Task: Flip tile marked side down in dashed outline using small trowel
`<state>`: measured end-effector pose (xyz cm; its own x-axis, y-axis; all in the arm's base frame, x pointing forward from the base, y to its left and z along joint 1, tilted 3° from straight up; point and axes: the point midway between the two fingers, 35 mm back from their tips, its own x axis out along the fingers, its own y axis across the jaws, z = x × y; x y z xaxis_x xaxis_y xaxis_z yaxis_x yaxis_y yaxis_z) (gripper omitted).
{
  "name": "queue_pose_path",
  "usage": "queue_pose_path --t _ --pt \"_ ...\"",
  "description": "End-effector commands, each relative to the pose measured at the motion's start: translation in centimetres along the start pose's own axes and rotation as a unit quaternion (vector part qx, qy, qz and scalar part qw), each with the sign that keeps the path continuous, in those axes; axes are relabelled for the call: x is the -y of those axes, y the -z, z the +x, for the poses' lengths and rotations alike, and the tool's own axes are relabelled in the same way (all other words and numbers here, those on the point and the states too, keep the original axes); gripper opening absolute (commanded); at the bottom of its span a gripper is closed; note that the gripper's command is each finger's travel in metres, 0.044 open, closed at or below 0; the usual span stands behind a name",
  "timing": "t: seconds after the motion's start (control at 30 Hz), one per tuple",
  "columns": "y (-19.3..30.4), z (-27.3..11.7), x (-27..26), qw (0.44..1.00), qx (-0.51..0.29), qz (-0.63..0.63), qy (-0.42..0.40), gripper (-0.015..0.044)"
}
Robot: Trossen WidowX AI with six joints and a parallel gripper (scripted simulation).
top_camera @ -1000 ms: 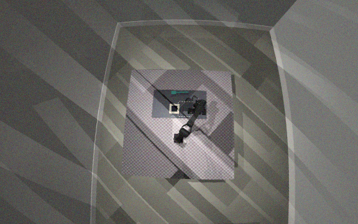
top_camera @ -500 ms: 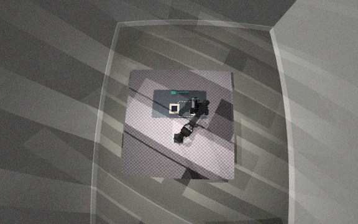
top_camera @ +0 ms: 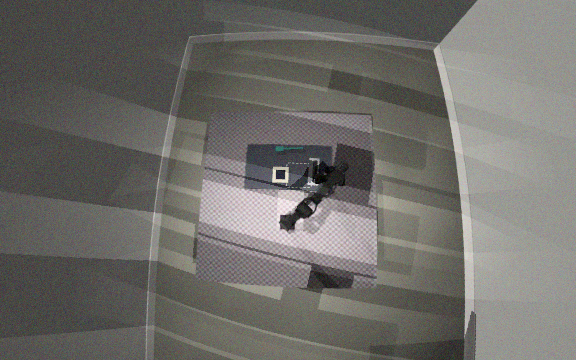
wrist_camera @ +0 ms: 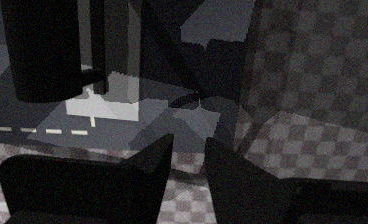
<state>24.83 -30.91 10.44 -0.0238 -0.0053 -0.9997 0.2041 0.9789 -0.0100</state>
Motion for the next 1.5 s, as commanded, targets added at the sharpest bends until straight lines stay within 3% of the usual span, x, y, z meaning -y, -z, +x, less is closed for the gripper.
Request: queue_pose_path --t 0.0,0.33,0.47,0.9,1.03,1.47 --pt "-0.09 0.04 -0.24 1.0 0.0 -0.002 0.0 0.01" --pt "-0.01 0.02 -0.1 1.0 -0.001 -0.001 0.0 0.01" --pt "-0.02 0.03 -0.11 1.0 -0.001 -0.001 -0.001 0.0" --pt "-0.02 0.03 -0.11 1.0 -0.001 -0.001 -0.001 0.0" --pt "-0.02 0.03 -0.11 1.0 -0.001 -0.001 -0.001 0.01" --pt "-0.02 0.03 -0.11 1.0 -0.001 -0.001 -0.001 0.01"
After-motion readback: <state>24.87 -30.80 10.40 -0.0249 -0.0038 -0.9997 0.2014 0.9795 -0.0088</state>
